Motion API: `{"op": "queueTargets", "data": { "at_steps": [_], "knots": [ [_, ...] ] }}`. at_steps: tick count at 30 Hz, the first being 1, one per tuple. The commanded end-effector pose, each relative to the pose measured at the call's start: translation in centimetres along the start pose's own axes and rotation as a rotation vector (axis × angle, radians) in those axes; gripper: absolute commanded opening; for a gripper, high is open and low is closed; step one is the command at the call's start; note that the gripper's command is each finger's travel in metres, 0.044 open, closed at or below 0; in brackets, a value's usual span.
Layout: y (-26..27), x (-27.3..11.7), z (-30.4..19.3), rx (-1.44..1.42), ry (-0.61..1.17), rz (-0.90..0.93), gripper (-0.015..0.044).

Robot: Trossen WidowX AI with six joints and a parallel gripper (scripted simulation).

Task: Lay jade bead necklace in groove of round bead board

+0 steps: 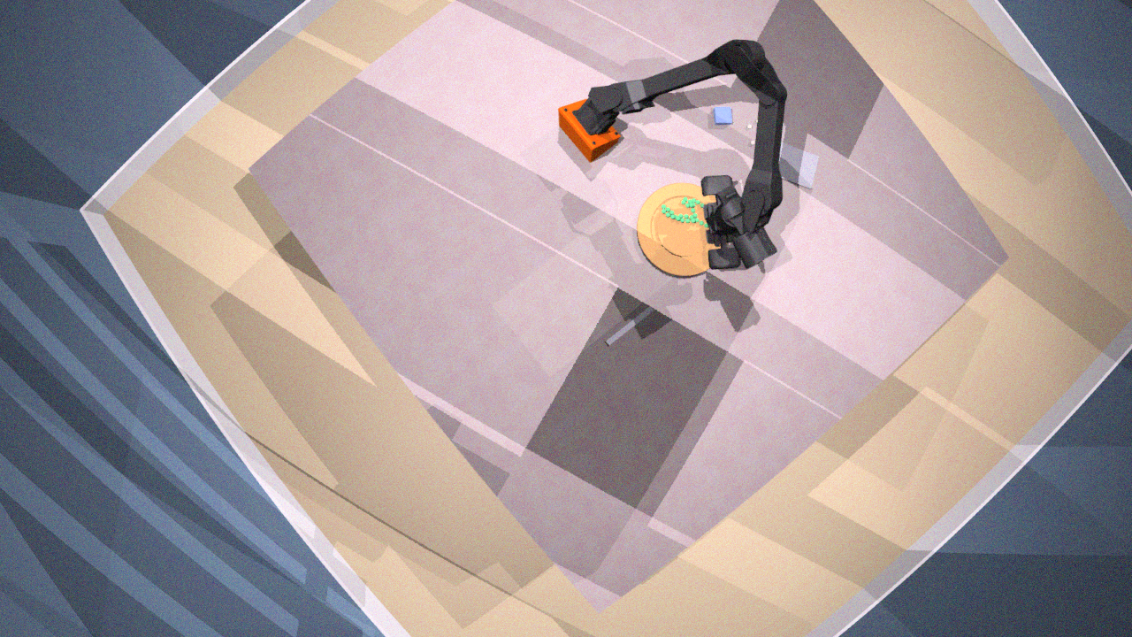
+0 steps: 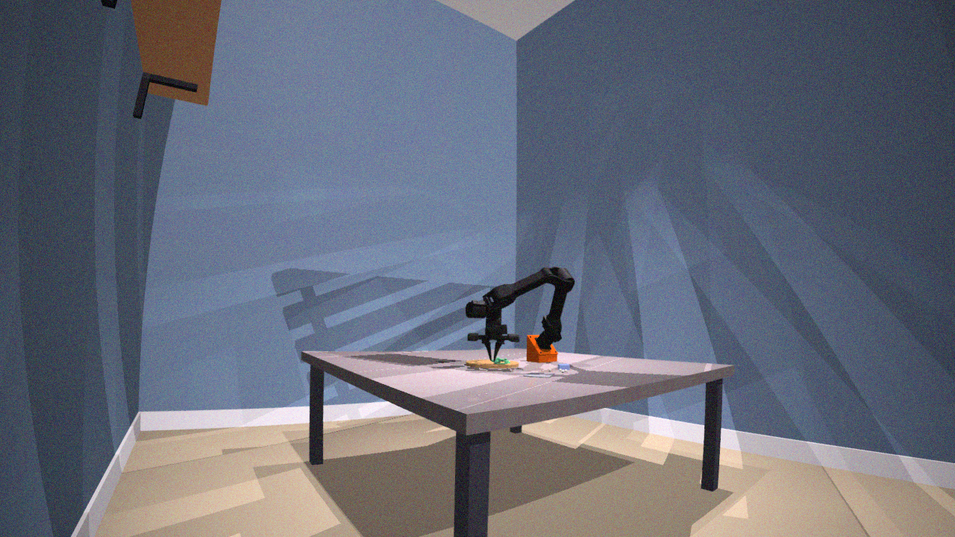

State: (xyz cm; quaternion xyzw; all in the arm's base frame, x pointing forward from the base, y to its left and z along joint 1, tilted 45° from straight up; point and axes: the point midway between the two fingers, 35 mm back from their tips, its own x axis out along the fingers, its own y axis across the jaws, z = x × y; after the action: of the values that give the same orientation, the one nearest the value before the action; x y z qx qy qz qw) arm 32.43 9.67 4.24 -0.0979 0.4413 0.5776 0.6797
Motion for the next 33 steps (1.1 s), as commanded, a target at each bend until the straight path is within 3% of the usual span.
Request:
{"op": "queueTargets", "data": {
  "at_steps": [1,12,28,33],
  "knots": [
    [-0.81,0.02,0.51,0.002,-0.003,0.001,0.0],
    [-0.85,0.86,0.54,0.002,-0.003,0.001,0.0],
    [-0.86,0.07,0.53,0.001,-0.002,0.001,0.042],
    [-0.82,0.03,0.46,0.002,-0.003,0.001,0.044]
  ]
}}
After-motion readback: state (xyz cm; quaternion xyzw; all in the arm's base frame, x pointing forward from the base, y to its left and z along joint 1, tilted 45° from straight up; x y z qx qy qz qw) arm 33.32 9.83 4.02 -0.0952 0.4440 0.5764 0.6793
